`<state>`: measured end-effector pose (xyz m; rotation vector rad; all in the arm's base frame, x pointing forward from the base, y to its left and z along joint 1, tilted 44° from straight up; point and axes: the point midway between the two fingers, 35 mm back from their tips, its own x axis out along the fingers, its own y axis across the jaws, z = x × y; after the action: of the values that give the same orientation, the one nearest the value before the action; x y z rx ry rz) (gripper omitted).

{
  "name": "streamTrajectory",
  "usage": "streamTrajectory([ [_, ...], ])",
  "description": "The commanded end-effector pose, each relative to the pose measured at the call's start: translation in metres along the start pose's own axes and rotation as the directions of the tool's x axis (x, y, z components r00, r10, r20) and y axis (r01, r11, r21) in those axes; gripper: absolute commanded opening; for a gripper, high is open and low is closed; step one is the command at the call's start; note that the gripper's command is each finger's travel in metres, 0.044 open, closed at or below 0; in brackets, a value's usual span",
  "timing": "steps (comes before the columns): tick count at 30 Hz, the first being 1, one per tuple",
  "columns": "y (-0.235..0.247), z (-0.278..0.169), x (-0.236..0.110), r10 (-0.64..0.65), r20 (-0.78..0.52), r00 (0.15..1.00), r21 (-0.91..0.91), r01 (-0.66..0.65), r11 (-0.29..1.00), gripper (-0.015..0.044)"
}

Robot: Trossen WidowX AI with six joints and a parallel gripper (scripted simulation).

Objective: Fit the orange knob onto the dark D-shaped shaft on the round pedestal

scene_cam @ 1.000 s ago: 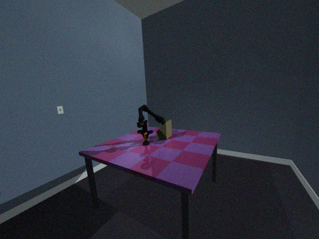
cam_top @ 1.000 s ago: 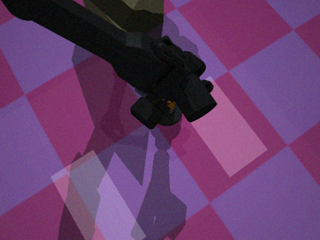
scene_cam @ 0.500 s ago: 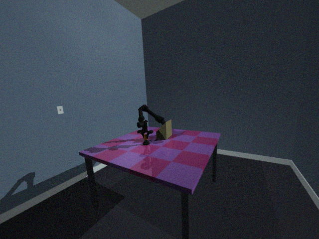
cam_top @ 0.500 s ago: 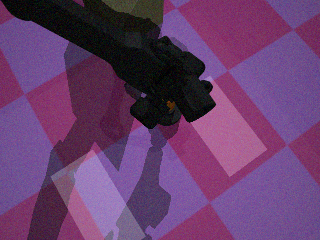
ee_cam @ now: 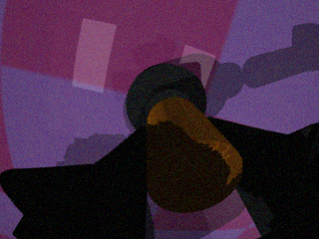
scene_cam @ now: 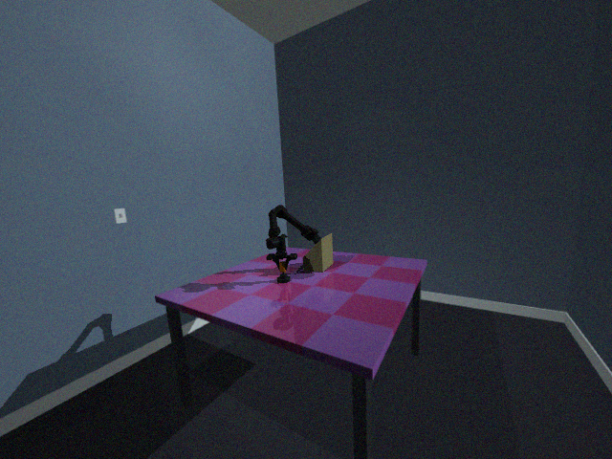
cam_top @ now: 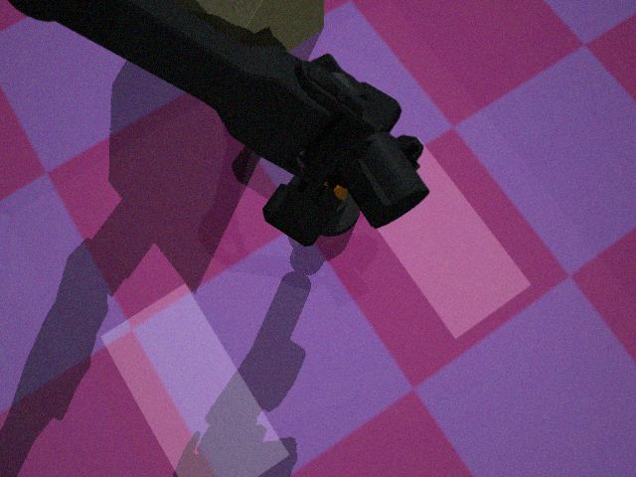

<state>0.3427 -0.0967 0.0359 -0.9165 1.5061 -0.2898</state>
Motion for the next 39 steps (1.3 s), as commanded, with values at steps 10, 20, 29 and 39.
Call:
streamTrajectory([
  [10, -0.0006, 0.0004, 0.0015, -0.001, -0.001, 1.000, -0.081, 0.001, 0.997, 0.0000],
  [20, 0.0003, -0.0005, 0.0034, -0.001, -0.001, 1.000, -0.081, 0.001, 0.997, 0.0000],
  [29, 0.0004, -0.0010, 0.0031, -0.001, -0.001, 1.000, -0.081, 0.001, 0.997, 0.0000],
  [39, -0.0011, -0.0008, -0.0011, -0.001, -0.001, 1.000, -0.157, 0.001, 0.988, 0.0000],
])
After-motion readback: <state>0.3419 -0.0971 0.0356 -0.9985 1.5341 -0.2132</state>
